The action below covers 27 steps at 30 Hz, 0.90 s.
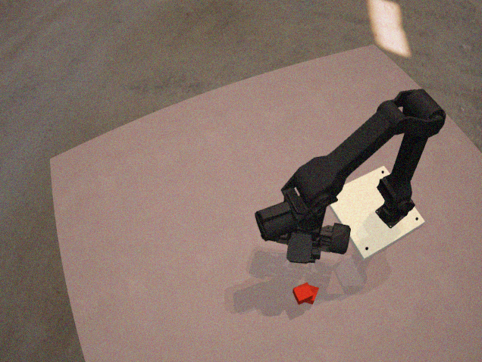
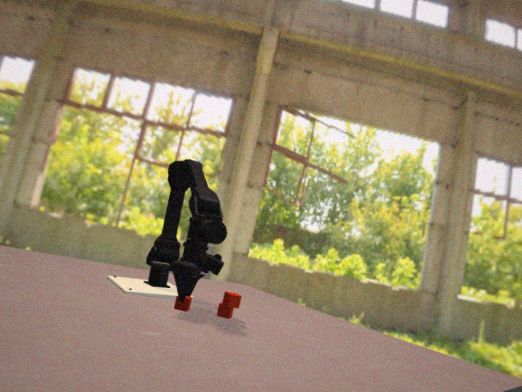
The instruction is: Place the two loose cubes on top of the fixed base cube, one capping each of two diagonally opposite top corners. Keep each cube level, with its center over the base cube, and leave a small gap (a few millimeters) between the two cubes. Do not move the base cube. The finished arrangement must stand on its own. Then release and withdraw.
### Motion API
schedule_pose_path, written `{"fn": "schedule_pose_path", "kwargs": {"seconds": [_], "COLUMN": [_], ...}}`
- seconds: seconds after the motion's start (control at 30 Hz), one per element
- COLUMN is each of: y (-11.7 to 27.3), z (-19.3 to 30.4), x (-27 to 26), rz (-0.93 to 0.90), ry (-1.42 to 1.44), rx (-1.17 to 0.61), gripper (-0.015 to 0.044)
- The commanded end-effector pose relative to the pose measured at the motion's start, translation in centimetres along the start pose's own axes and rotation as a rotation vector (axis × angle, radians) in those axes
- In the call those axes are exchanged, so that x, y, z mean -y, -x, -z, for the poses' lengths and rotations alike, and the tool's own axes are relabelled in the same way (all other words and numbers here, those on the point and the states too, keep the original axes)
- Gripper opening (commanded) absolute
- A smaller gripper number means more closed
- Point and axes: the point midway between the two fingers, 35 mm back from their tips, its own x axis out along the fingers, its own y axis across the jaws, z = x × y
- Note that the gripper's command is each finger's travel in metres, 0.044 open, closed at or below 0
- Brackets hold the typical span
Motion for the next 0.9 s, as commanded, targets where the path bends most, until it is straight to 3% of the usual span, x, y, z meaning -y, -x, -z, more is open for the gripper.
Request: {"fn": "schedule_pose_path", "kwargs": {"seconds": [0.0,0.03,0.23,0.87], "y": [-0.8,-0.9,-0.9,3.6], "z": [0.2,0.2,0.2,-0.2], "x": [-0.2,-0.2,-0.2,0.4], "rz": [-0.007,-0.007,-0.007,-0.006], "ry": [0.004,0.004,0.004,0.004], "rx": [-0.008,-0.008,-0.008,-0.008], "gripper": [0.0265,0.0265,0.0107,0.0105]}}
